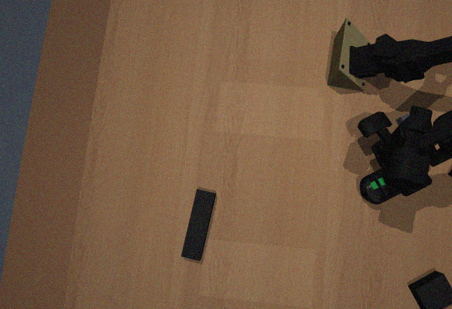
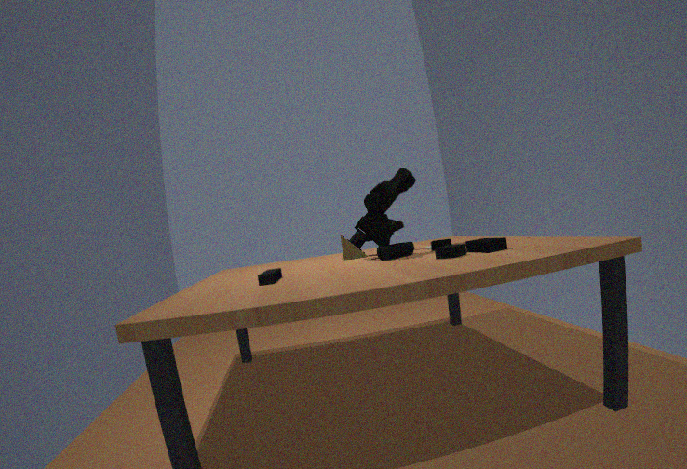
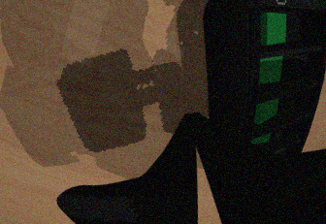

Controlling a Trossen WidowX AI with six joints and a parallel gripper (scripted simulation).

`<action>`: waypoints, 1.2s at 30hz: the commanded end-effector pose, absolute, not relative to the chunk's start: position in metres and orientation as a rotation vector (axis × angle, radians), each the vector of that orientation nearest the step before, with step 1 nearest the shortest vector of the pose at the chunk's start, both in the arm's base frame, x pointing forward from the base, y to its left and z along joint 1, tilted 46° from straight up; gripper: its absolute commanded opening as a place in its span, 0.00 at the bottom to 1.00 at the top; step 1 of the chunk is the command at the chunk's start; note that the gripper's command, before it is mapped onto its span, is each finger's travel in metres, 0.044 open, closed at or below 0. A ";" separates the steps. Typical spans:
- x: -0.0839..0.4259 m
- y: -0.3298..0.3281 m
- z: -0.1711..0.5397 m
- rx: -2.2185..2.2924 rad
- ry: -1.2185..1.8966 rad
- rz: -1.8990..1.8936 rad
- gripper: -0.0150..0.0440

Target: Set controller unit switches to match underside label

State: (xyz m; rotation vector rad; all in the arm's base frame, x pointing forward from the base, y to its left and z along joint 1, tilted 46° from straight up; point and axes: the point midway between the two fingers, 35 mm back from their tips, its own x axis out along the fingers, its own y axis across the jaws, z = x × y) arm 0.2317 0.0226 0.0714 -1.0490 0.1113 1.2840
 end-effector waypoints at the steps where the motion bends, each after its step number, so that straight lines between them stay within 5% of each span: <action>1: 0.231 0.027 0.068 -1.043 0.109 1.284 0.25; 36: 0.239 0.018 0.081 -1.042 0.121 1.287 0.25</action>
